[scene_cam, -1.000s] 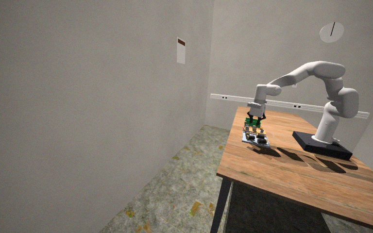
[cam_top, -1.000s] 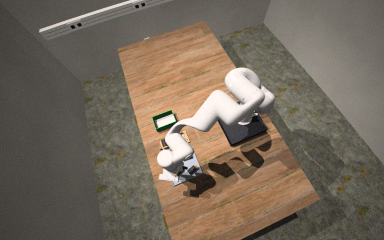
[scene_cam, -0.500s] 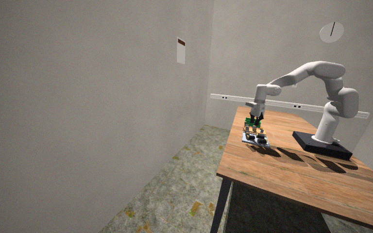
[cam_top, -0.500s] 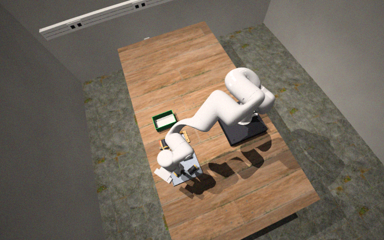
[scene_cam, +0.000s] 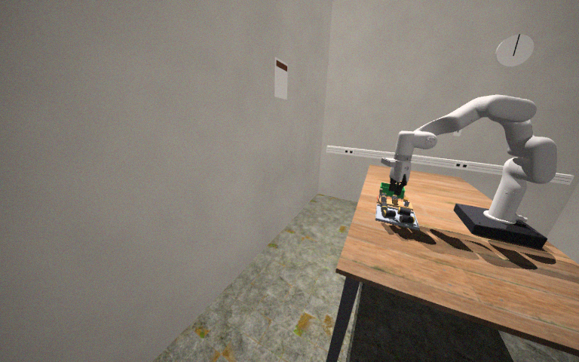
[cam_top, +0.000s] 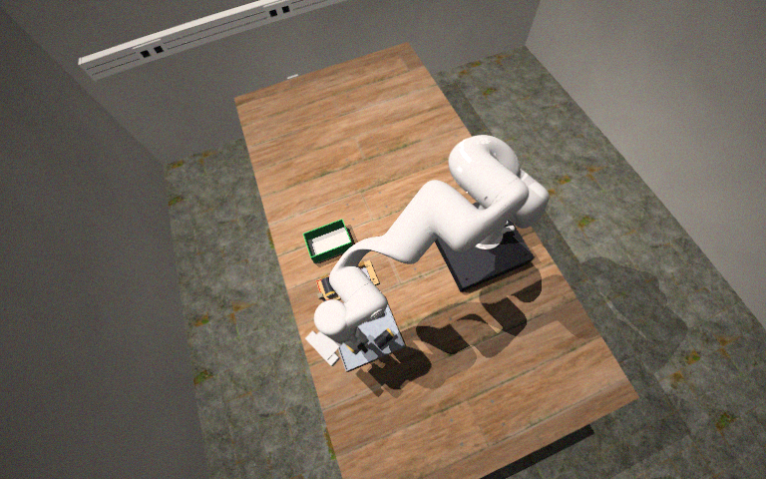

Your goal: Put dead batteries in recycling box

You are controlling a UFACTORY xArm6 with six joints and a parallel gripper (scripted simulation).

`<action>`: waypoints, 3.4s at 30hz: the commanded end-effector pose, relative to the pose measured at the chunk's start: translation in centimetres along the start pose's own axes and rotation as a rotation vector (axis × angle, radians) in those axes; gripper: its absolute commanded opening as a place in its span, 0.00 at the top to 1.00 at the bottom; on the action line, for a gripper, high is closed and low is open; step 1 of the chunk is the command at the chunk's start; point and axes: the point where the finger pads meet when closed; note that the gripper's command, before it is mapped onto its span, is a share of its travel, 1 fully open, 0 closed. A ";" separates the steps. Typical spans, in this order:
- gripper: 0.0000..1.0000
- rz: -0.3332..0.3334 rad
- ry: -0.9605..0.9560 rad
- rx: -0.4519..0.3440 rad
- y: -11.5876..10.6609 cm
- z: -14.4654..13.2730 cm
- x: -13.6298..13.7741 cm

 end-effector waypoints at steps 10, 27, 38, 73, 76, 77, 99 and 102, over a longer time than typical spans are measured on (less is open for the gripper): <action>0.49 0.000 0.005 0.005 5.0 0.2 0.0; 0.49 0.000 0.005 0.005 7.6 0.2 0.0; 0.49 0.000 0.005 0.005 7.6 0.3 0.0; 0.49 0.000 0.005 0.005 8.9 0.4 0.0; 0.49 0.000 0.005 0.005 10.3 0.4 0.0; 0.49 0.000 0.005 0.005 10.6 0.4 0.0; 0.49 0.000 0.005 0.005 12.1 0.4 0.0; 0.49 0.000 0.005 0.005 12.1 0.4 0.0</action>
Point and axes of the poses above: the point where the finger pads meet when closed, its own y axis out along the fingers, its own x axis across the jaws, z = x × y, and after that the axes turned 12 degrees about y, right-handed
